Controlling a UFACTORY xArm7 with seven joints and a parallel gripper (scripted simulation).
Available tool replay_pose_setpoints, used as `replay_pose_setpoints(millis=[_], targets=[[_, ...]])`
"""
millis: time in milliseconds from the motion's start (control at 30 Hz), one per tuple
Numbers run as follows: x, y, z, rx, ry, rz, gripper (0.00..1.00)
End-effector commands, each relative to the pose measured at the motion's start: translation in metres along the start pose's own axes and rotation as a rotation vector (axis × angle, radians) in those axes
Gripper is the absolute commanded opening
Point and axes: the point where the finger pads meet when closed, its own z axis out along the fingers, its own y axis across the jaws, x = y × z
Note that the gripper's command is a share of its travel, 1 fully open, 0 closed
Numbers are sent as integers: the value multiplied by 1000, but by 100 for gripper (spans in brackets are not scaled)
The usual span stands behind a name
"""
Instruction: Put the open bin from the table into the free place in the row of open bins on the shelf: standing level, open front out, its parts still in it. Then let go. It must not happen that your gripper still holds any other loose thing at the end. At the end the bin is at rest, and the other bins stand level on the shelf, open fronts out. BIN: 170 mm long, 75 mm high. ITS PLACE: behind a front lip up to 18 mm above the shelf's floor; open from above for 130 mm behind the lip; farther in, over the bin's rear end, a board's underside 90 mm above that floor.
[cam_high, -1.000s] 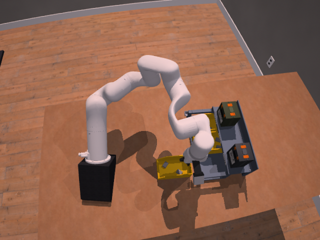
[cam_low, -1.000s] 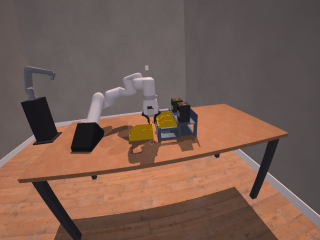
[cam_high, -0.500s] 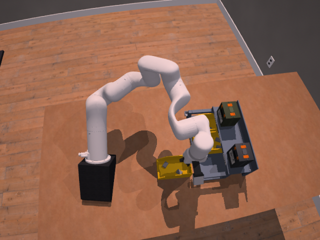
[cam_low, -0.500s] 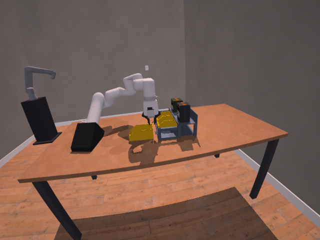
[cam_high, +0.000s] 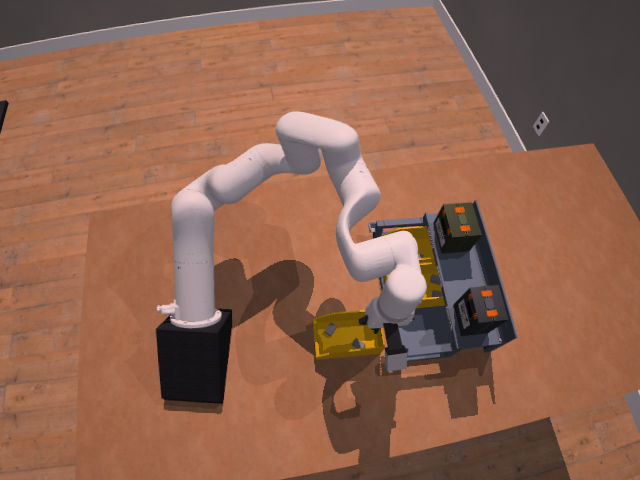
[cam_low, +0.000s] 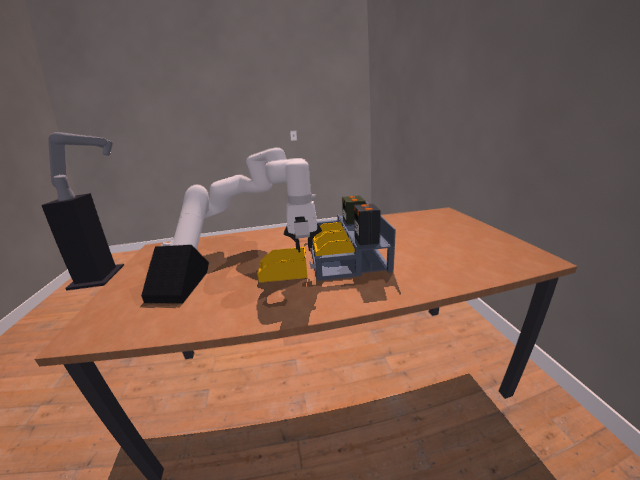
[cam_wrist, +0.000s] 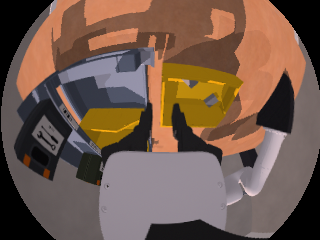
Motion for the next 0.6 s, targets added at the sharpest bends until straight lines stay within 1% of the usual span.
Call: replay_pose_setpoints(millis=[0, 400, 567], targets=[[1, -1, 6, 3, 2, 0, 33], [1, -1, 6, 3, 2, 0, 33], [1, -1, 16, 3, 2, 0, 33]])
